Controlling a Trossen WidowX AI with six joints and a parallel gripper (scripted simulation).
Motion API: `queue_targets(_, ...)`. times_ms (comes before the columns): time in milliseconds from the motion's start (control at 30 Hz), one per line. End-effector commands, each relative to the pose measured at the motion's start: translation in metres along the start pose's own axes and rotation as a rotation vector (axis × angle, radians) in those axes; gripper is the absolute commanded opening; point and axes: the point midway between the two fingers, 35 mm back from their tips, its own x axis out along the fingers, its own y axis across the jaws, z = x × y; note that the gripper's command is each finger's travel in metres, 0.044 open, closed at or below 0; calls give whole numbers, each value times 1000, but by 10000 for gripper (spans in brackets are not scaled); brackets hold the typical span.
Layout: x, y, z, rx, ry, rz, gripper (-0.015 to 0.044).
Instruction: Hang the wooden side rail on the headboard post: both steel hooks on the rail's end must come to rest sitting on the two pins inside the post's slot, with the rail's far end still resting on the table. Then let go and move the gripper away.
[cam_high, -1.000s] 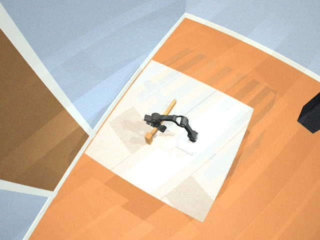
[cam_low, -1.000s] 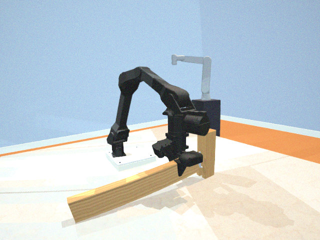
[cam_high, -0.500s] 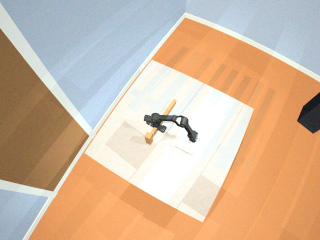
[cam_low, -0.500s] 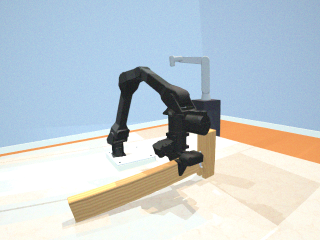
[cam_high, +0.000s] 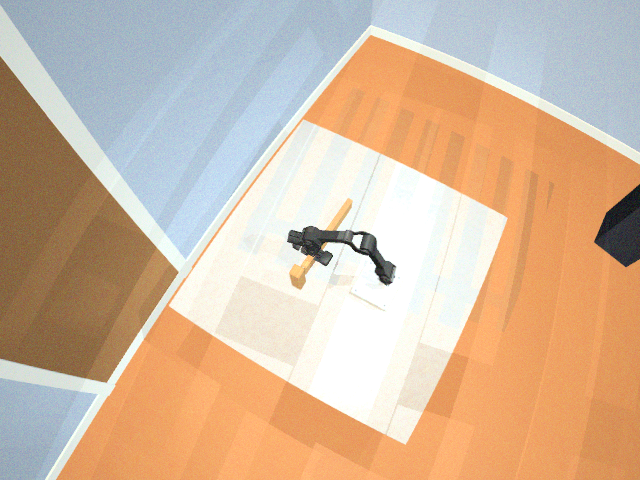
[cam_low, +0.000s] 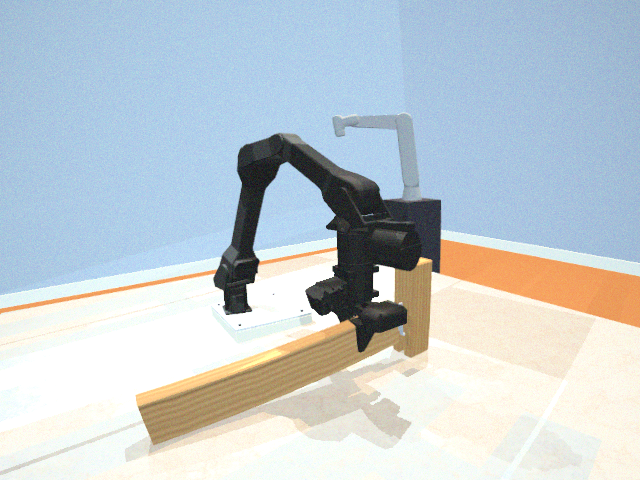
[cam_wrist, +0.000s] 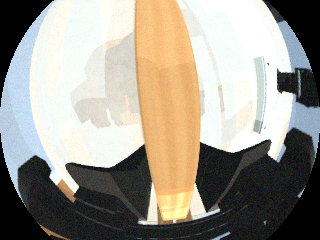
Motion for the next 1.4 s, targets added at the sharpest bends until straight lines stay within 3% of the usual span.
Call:
queue_targets(0, -3, 2, -2, 5, 6, 10, 0)
queue_targets(1367, -3, 1, -6, 5, 6, 10, 0)
